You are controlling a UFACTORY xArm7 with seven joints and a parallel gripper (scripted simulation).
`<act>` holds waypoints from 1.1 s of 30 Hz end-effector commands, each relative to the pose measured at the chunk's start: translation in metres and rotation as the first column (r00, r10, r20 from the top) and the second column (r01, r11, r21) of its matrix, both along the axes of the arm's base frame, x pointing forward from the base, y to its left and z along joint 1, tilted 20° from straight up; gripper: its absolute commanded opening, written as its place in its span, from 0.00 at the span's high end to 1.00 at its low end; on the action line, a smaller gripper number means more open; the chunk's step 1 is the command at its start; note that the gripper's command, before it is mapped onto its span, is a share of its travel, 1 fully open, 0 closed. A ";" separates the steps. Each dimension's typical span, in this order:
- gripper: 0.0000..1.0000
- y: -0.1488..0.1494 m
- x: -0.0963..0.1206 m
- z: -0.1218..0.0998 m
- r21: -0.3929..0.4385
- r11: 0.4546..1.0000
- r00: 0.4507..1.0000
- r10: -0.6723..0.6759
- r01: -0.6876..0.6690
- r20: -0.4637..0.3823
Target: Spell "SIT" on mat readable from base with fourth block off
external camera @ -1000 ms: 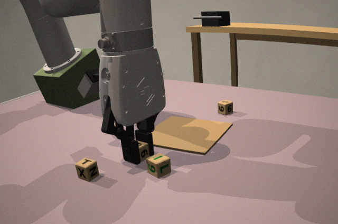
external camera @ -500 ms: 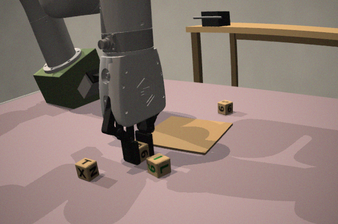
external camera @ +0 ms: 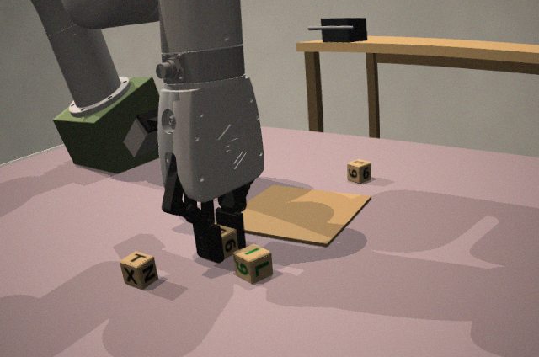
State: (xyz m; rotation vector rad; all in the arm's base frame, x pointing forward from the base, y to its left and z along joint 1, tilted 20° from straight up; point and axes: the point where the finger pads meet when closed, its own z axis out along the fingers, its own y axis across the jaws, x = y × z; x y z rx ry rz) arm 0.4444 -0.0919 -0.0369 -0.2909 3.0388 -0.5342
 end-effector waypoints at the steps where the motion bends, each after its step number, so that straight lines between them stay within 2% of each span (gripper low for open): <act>1: 0.79 0.001 0.001 0.001 0.001 1.000 1.000 0.001 -0.001 0.003; 10: 0.79 0.001 0.001 0.001 0.001 1.000 1.000 0.001 -0.001 0.003; 11: 0.74 0.001 0.001 0.001 0.001 1.000 1.000 0.001 -0.001 0.003; 13: 0.74 0.001 0.001 0.001 0.001 1.000 1.000 0.001 -0.001 0.003; 14: 0.70 0.001 0.001 0.001 0.001 1.000 1.000 0.001 -0.001 0.003; 19: 0.66 0.001 0.001 0.001 0.001 1.000 1.000 0.001 -0.001 0.003; 20: 0.62 0.001 0.001 0.001 0.001 1.000 1.000 0.001 -0.001 0.003; 22: 0.62 0.001 0.001 0.001 0.001 1.000 1.000 0.001 -0.001 0.003; 23: 0.58 0.001 0.001 0.001 0.001 1.000 1.000 0.001 -0.001 0.003; 33: 0.58 0.001 0.001 0.001 0.001 1.000 1.000 0.001 -0.001 0.003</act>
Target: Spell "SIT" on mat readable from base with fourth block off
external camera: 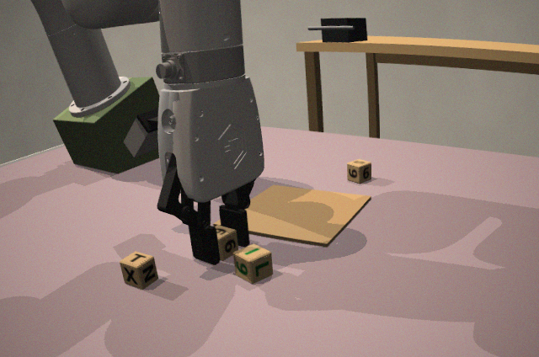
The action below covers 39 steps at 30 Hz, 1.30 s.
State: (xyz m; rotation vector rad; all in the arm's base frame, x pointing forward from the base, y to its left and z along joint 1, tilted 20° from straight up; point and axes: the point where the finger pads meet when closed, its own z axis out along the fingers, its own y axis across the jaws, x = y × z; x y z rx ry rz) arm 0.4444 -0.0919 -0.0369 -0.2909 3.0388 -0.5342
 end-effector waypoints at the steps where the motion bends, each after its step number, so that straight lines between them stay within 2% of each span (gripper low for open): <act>1: 0.58 0.001 0.001 0.001 0.001 1.000 1.000 0.001 -0.001 0.003; 11: 0.58 0.005 0.000 0.015 0.001 1.000 1.000 0.001 -0.001 0.003; 25: 0.58 0.028 -0.005 0.078 0.001 1.000 1.000 0.001 -0.001 0.003; 34: 0.58 0.031 -0.006 0.086 0.001 1.000 1.000 0.001 -0.001 0.003; 35: 0.00 0.031 -0.006 0.086 0.001 1.000 1.000 0.001 -0.001 0.003; 39: 0.00 0.031 -0.006 0.086 0.001 1.000 1.000 0.001 -0.001 0.003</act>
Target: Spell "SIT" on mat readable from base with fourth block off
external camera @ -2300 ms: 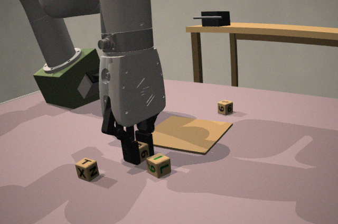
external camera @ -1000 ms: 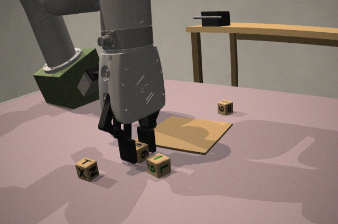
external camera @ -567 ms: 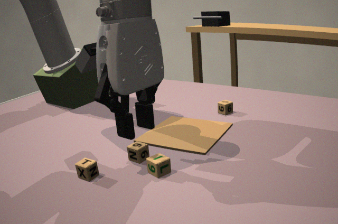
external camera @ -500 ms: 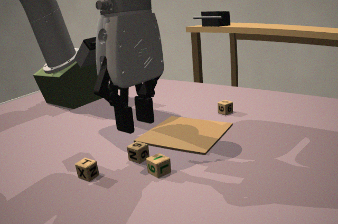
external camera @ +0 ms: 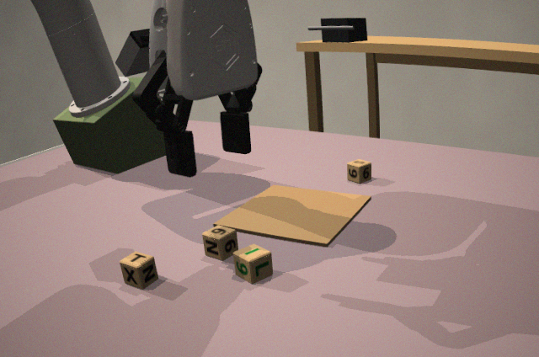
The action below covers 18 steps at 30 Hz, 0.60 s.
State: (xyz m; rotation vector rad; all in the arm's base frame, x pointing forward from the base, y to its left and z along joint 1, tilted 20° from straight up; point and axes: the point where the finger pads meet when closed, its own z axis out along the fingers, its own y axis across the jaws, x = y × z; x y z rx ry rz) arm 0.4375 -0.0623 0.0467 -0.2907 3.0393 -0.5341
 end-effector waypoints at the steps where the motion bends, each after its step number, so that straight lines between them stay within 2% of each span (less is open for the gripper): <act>1: 0.00 0.001 0.001 0.002 0.001 1.000 1.000 0.002 -0.002 0.004; 16: 0.00 0.001 0.001 0.002 0.001 1.000 1.000 0.001 -0.001 0.004; 18: 0.00 0.010 0.004 -0.001 0.001 1.000 1.000 -0.010 0.010 0.009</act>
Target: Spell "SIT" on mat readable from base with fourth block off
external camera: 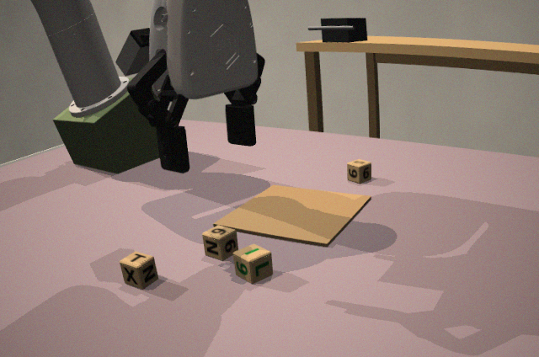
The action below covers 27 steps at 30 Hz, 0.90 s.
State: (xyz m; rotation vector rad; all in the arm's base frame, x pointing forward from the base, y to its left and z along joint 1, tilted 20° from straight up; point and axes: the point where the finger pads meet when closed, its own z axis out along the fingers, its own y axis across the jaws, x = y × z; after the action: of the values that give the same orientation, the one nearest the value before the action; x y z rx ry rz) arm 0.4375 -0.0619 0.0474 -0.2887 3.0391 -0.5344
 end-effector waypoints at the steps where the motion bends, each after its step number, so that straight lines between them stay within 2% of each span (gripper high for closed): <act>1: 0.00 0.021 0.006 -0.005 0.001 1.000 1.000 -0.022 0.022 0.014; 3: 0.00 0.057 0.011 -0.018 0.004 0.998 0.997 -0.064 0.064 0.031; 5: 0.00 0.057 0.011 -0.018 0.004 0.998 0.997 -0.064 0.064 0.031; 6: 0.00 0.078 0.013 -0.025 0.006 0.996 0.995 -0.087 0.087 0.041; 10: 0.00 0.114 0.012 -0.039 0.012 0.992 0.990 -0.129 0.128 0.057; 20: 0.00 0.206 -0.008 -0.078 0.030 0.972 0.968 -0.233 0.232 0.089; 22: 0.00 0.206 -0.008 -0.078 0.030 0.972 0.968 -0.233 0.232 0.089; 24: 0.00 0.233 -0.019 -0.091 0.036 0.964 0.959 -0.266 0.264 0.097; 27: 0.00 0.242 -0.023 -0.096 0.038 0.960 0.955 -0.278 0.276 0.099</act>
State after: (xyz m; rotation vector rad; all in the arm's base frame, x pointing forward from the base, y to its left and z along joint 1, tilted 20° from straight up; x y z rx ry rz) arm 0.4200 0.1503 -0.0340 0.1093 3.0140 -0.4946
